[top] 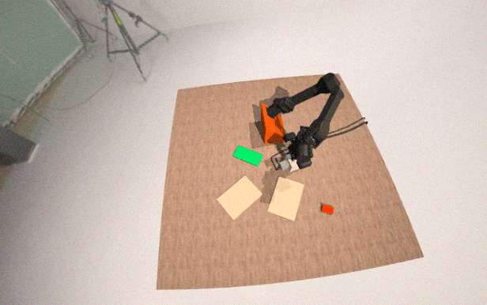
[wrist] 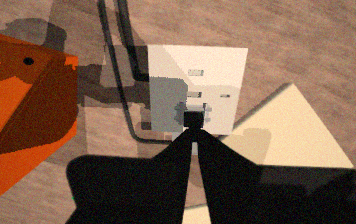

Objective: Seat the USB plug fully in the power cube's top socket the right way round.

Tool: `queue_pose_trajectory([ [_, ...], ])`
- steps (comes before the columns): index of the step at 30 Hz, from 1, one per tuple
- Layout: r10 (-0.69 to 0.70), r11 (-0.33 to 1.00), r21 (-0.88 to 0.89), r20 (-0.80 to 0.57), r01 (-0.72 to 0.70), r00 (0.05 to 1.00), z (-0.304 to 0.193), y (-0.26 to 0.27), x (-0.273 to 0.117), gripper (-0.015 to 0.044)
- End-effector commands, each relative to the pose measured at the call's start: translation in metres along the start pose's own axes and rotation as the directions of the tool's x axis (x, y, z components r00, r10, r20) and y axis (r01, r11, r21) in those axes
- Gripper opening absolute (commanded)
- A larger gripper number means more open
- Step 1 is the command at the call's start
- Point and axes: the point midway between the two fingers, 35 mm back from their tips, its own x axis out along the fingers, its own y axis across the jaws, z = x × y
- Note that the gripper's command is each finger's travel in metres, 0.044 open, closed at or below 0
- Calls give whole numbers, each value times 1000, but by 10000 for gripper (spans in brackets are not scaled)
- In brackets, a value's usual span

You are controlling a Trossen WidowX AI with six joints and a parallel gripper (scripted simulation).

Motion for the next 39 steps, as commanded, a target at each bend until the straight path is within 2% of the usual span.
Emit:
queue_pose_trajectory([
  [1, 3, 1000, -3, 3, -3, 1000, 2, 0, 2, 0],
  [19, 3, 1000, -3, 3, -3, 1000, 2, 0, 2, 0],
  [23, 0, 1000, -1, 0, 0, 1000, 0, 0, 0, 95],
  [39, 0, 1000, -1, 0, 0, 1000, 0, 0, 0, 95],
])
